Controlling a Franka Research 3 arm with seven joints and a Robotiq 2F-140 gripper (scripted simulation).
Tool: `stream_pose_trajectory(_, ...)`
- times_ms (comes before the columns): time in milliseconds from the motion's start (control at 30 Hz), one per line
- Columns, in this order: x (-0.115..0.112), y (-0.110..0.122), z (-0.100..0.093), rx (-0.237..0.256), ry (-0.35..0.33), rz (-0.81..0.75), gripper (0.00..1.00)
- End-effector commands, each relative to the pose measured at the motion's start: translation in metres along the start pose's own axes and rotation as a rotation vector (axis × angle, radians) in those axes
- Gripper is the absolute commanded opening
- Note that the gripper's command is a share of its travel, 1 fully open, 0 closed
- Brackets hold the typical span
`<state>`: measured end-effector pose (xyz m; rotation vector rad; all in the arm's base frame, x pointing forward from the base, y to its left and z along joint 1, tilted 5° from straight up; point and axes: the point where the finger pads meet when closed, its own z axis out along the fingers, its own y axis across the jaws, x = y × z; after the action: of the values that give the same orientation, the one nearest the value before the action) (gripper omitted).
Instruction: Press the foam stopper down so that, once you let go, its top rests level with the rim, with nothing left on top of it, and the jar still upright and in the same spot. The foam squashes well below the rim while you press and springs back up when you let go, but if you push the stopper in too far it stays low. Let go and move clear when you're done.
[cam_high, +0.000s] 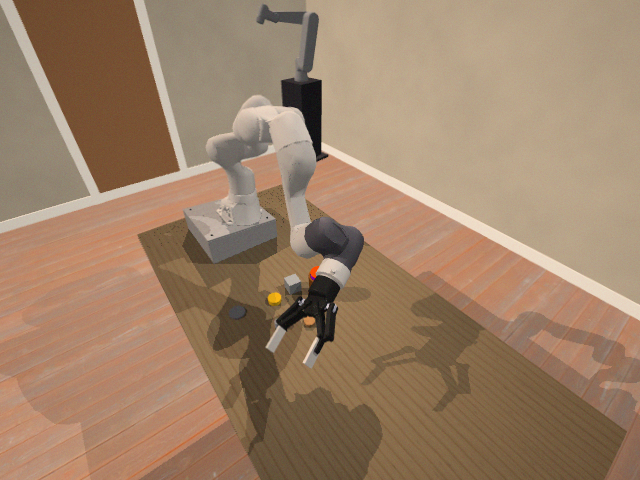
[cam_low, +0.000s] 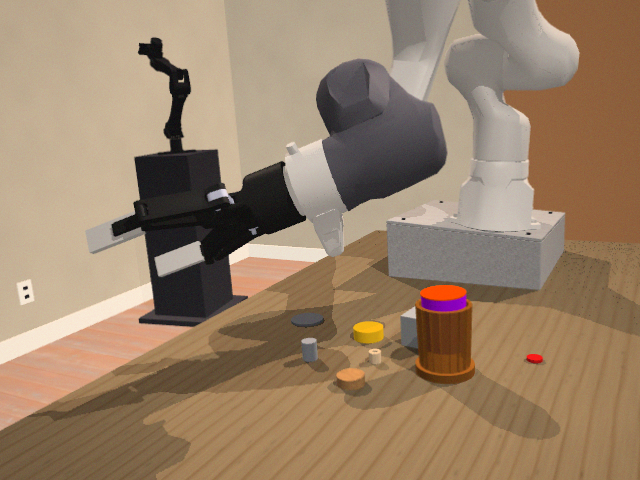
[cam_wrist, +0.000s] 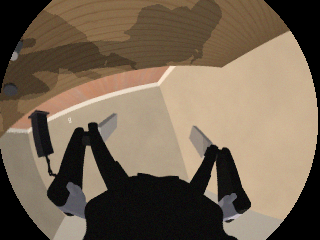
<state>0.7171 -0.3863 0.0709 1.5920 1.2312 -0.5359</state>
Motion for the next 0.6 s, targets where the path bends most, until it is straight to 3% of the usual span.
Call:
stream_pose_trajectory(0, -0.0001, 0.0001, 0.0, 0.0, 0.0, 0.0, 1.0)
stream_pose_trajectory(533, -0.0001, 0.0001, 0.0, 0.0, 0.0, 0.0, 1.0)
stream_pose_trajectory(567, -0.0001, 0.0, -0.0002, 0.001, 0.0, 0.001, 0.0)
